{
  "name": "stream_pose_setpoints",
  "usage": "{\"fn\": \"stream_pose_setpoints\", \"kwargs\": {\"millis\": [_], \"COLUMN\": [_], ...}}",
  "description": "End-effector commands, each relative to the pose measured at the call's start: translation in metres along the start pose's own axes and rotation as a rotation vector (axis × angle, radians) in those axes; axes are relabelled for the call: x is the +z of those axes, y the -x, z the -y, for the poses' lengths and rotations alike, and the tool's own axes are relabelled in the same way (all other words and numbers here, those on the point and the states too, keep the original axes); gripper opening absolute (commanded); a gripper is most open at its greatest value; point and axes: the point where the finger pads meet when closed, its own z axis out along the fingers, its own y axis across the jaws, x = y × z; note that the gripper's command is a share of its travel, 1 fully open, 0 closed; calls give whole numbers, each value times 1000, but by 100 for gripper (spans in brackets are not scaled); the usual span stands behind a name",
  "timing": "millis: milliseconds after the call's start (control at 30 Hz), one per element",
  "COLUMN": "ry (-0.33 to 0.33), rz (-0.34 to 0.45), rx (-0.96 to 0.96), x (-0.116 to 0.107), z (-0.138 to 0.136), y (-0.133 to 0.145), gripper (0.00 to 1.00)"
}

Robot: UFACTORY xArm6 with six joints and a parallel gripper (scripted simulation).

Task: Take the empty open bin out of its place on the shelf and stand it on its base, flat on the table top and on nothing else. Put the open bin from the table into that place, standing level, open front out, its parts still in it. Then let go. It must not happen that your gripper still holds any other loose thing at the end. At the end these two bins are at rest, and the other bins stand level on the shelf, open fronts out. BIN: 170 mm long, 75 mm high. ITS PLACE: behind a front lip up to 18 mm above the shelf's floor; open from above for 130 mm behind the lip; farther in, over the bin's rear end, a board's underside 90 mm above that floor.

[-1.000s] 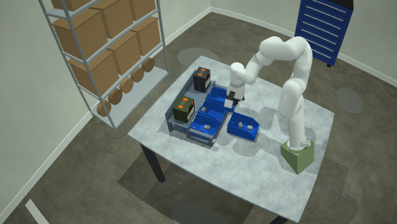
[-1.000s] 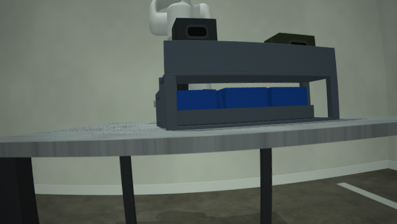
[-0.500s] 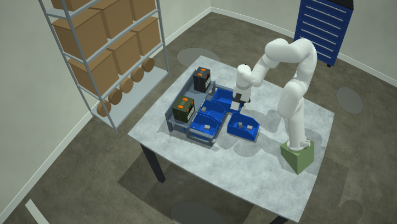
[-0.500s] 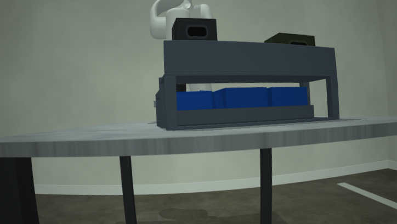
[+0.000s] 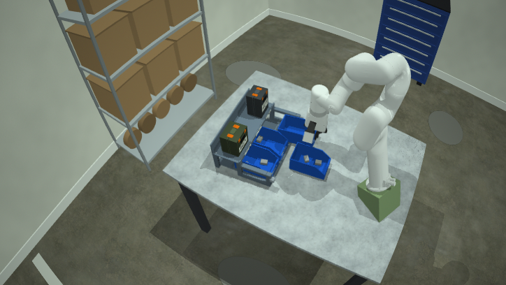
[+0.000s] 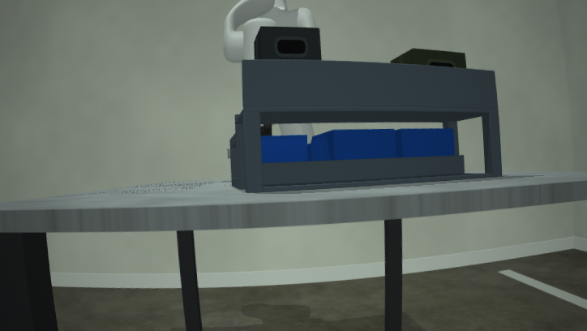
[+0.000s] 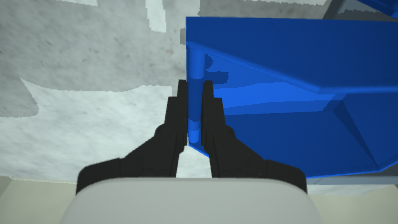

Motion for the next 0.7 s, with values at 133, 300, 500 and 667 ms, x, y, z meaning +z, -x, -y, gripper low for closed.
{"fn": "stream_pose_setpoints", "kwargs": {"millis": [133, 300, 500, 667], "ry": [4, 4, 4, 4], "rz": [-1, -1, -1, -1], "rx": [0, 0, 0, 0], "x": [-2, -2, -2, -2], "z": [22, 27, 35, 39], "y": [0, 0, 0, 1], "gripper": [0, 0, 0, 0]}}
